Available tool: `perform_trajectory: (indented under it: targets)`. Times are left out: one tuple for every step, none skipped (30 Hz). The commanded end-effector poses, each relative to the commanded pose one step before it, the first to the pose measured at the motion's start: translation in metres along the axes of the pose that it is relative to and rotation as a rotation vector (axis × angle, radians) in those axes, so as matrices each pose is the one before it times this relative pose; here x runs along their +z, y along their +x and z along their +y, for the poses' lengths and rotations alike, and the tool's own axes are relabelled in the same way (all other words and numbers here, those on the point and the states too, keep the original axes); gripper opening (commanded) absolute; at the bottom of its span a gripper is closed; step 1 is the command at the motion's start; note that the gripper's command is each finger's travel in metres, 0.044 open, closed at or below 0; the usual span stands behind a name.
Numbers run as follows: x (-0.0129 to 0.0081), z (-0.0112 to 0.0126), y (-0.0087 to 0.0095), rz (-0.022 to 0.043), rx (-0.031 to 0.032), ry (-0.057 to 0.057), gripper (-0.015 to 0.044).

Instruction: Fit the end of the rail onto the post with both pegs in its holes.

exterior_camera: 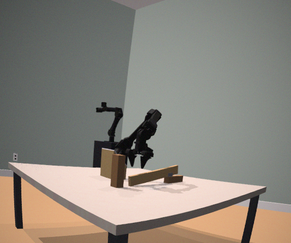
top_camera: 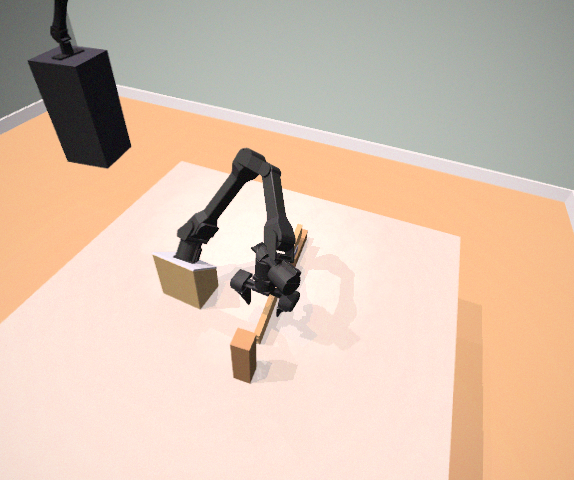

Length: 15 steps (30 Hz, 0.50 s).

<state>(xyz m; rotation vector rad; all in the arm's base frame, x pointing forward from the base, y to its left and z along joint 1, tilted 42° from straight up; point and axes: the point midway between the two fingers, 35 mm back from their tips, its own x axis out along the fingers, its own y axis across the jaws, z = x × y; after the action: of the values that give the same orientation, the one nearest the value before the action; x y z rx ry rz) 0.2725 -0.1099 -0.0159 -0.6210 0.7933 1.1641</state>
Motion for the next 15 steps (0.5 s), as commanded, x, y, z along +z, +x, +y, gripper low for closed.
perform_trajectory:
  targets:
    - [0.01221,0.0026,0.01889,-0.09358,0.00884,-0.1365,0.044]
    - [0.0,0.0,0.0,0.0,0.0,0.0,0.044]
    - [0.0,0.0,0.0,0.0,0.0,0.0,0.044]
    - [0.0,0.0,0.0,0.0,0.0,0.0,0.044]
    - [0.0,0.0,0.0,0.0,0.0,0.0,0.044]
    - [0.0,0.0,0.0,0.0,0.0,0.0,0.044]
    - [0.0,0.0,0.0,0.0,0.0,0.0,0.044]
    - [-0.00001,-0.00003,0.00028,0.00003,0.0,0.0,0.044]
    - [-0.00004,-0.00008,0.00082,0.00008,-0.00001,0.0,0.044]
    - [-0.00007,-0.00014,0.00137,0.00012,-0.00002,0.0,0.044]
    - [-0.00008,-0.00016,0.00165,0.00013,-0.00002,0.0,0.044]
    - [-0.00007,-0.00015,0.00165,0.00012,-0.00002,0.0,0.044]
    - [-0.00006,-0.00014,0.00165,0.00011,-0.00002,0.0,0.044]
    - [-0.00006,-0.00013,0.00165,0.0001,-0.00002,0.0,0.044]
    - [-0.00005,-0.00012,0.00165,0.00009,-0.00002,0.0,0.044]
